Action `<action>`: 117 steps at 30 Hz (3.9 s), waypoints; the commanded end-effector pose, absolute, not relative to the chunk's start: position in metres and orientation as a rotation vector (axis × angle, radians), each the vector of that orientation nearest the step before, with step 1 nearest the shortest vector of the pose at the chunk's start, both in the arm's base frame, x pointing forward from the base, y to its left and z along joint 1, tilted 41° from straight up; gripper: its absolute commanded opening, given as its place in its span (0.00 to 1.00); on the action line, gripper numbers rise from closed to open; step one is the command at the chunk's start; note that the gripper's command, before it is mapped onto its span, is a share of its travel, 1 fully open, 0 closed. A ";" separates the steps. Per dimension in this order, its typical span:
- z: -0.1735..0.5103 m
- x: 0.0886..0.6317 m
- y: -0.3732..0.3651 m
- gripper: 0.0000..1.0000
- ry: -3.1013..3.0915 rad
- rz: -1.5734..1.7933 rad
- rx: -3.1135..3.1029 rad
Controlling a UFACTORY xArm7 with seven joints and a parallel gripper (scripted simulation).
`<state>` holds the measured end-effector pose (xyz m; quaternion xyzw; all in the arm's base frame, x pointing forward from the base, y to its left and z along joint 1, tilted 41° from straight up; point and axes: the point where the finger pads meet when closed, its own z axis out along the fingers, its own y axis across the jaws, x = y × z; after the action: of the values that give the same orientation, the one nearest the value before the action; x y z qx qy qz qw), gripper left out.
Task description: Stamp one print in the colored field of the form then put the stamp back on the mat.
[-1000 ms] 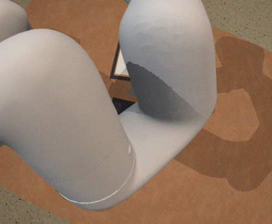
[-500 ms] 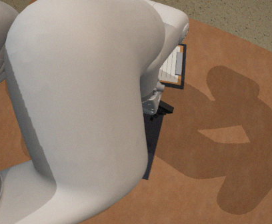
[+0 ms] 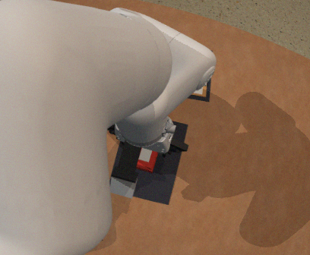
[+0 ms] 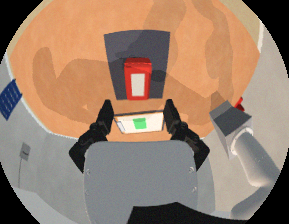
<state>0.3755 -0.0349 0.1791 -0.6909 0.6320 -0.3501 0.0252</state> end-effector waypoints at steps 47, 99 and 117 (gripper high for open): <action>0.111 0.423 -0.074 0.94 1.951 -1.082 -2.137; 0.105 0.428 -0.078 0.33 1.951 -1.082 -2.137; 0.119 0.418 -0.070 0.33 1.951 -1.082 -2.137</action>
<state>0.4217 -0.0769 0.1078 -0.6911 0.6331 -0.3479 0.0238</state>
